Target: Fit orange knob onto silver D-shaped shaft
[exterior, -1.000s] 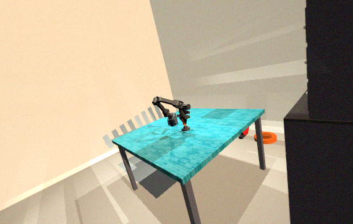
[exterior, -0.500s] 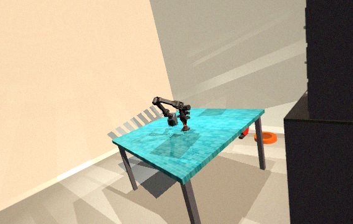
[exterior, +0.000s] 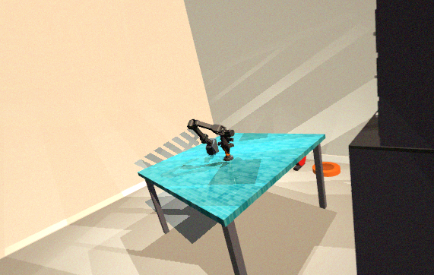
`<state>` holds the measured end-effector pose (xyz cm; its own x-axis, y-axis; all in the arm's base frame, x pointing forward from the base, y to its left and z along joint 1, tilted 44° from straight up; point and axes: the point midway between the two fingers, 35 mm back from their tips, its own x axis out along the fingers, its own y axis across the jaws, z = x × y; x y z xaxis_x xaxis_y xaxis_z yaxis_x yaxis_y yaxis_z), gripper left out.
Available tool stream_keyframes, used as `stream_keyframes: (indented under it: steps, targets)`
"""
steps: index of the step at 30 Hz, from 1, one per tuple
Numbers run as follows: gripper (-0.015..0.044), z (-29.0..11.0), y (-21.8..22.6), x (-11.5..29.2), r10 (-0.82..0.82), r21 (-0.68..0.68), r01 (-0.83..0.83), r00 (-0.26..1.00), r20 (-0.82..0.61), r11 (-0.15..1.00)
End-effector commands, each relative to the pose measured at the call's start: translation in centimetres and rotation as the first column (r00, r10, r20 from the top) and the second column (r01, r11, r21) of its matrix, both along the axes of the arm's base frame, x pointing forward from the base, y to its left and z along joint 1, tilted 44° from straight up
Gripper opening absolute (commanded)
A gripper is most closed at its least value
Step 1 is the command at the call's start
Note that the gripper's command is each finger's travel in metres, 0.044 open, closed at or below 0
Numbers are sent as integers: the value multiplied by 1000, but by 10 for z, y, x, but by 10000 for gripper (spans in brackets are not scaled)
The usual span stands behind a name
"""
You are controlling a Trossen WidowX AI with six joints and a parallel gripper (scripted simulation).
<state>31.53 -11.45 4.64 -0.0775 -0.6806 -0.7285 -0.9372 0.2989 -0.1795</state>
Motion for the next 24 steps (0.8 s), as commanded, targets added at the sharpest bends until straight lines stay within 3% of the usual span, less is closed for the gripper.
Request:
stream_keyframes:
  steps: [1, 3, 20, 24]
  targets:
    - [0, 0, 0, 0, 0, 0, 0, 1000, 0, 1000]
    - [0, 0, 0, 0, 0, 0, 0, 1000, 0, 1000]
    - [440, 0, 0, 0, 0, 0, 0, 1000, 0, 1000]
    - [440, 0, 0, 0, 0, 0, 0, 1000, 0, 1000]
